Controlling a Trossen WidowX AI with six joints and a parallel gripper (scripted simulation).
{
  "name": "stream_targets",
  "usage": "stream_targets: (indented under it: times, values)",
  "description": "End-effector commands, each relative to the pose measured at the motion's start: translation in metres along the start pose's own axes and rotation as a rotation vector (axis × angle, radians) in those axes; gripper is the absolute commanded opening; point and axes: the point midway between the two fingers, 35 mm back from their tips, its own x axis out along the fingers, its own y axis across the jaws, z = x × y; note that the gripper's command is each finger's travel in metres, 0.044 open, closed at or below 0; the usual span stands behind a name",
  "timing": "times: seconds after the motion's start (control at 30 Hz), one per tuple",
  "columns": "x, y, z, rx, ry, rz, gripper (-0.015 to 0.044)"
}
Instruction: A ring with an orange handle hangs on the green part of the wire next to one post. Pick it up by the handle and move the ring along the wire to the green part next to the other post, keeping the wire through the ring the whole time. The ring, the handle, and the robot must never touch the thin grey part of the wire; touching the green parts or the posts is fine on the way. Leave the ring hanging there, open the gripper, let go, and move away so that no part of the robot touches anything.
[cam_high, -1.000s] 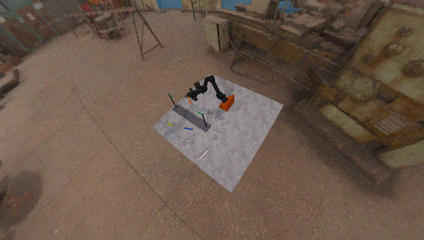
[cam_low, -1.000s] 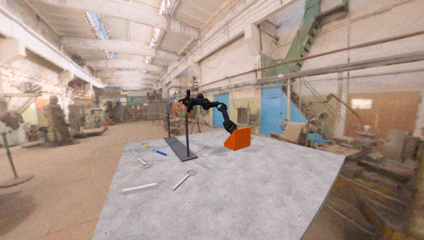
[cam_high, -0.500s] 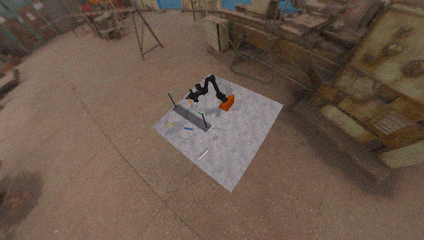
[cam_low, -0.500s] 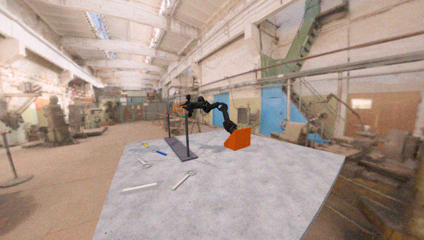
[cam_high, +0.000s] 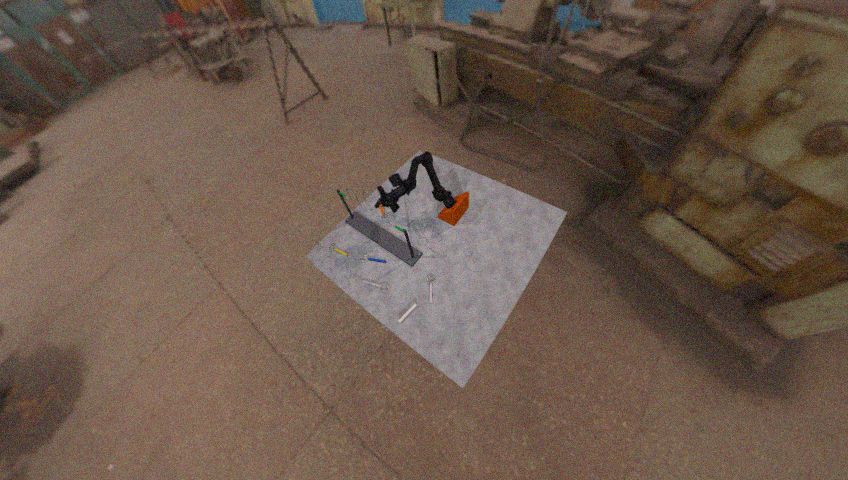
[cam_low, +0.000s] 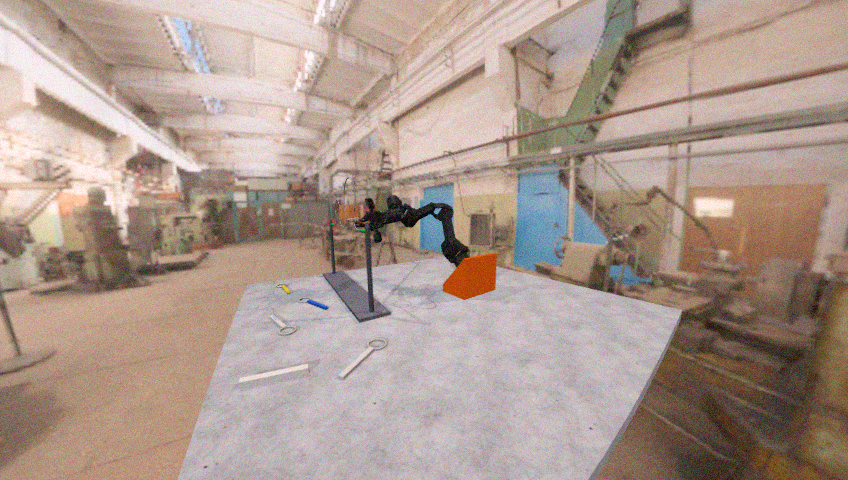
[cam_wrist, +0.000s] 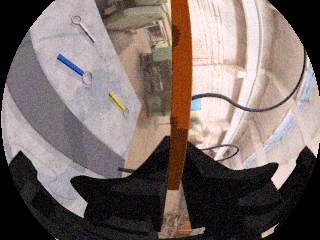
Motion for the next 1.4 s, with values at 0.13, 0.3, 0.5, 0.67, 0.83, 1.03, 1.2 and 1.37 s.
stream_targets:
  times: [0.13, 0.3, 0.5, 0.67, 0.83, 1.03, 1.2, 1.37]
  values:
    - [0.002, 0.031, 0.001, 0.175, -0.02, 0.099, -0.015]
    - [0.01, 0.046, 0.005, 0.264, -0.091, 0.138, -0.015]
    - [0.012, 0.068, 0.012, 0.395, -0.129, 0.203, -0.015]
    - [0.009, 0.084, 0.019, 0.502, -0.143, 0.255, -0.015]
    - [0.006, 0.099, 0.029, 0.607, -0.156, 0.307, -0.015]
    - [0.001, 0.117, 0.042, 0.738, -0.171, 0.372, -0.015]
    - [-0.004, 0.129, 0.055, 0.84, -0.182, 0.422, -0.015]
    - [-0.011, 0.14, 0.068, 0.943, -0.193, 0.473, -0.015]
